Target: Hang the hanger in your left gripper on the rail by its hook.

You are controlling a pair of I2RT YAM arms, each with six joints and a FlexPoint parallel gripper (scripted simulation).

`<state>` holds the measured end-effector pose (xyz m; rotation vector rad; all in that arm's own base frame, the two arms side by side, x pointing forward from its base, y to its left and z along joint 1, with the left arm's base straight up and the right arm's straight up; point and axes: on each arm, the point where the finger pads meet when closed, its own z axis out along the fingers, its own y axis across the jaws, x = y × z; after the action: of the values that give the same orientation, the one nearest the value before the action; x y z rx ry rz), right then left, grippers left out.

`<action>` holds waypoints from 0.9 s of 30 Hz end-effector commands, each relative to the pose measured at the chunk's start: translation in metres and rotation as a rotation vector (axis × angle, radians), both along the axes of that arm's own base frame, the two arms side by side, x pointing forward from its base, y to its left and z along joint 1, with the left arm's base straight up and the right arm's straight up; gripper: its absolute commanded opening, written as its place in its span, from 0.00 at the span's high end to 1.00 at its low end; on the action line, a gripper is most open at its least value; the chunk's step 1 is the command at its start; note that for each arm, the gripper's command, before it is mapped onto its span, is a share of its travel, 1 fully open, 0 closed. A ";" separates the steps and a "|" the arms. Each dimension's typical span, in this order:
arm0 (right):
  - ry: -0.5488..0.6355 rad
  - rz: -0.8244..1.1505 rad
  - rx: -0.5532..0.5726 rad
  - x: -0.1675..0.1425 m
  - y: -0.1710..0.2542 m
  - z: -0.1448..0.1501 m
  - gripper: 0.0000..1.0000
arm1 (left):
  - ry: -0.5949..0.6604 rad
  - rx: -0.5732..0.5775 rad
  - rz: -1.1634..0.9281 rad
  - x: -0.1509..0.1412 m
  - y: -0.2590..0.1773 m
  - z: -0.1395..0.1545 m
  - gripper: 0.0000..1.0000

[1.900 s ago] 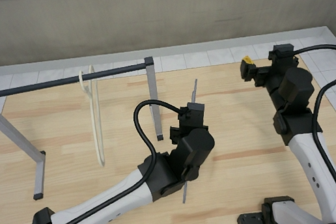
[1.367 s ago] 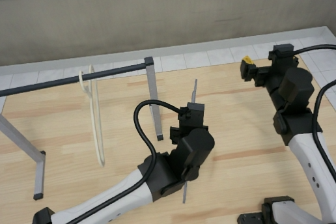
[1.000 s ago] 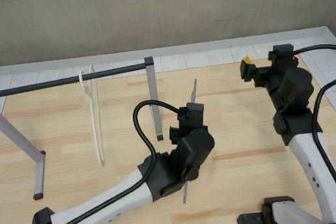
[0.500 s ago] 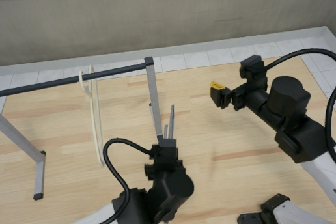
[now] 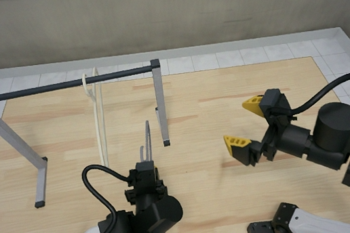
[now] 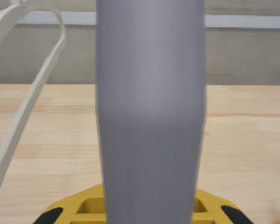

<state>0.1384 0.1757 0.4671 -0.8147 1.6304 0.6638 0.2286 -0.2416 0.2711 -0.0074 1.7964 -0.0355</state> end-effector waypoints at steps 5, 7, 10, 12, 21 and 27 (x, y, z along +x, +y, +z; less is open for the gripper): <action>0.067 0.170 -0.095 -0.055 -0.014 -0.010 0.00 | -0.001 0.030 0.125 0.019 0.020 -0.004 1.00; 0.065 0.198 -0.095 -0.063 -0.019 -0.008 0.00 | 0.002 0.038 0.126 0.019 0.021 -0.004 1.00; 0.061 0.218 -0.092 -0.069 -0.023 -0.006 0.00 | 0.006 0.032 0.120 0.019 0.022 0.000 1.00; 0.072 0.230 -0.110 -0.071 -0.022 -0.011 0.00 | 0.006 0.031 0.120 0.018 0.023 0.003 1.00; 0.081 0.249 -0.132 -0.076 -0.026 -0.015 0.00 | -0.001 0.005 0.121 0.020 0.021 0.024 1.00; 0.082 0.251 -0.135 -0.077 -0.027 -0.016 0.00 | -0.003 0.000 0.122 0.020 0.021 0.025 1.00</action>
<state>0.0664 0.1540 0.4552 -1.0915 1.6598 0.7858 0.2471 -0.2273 0.2897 -0.0968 1.7955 0.0298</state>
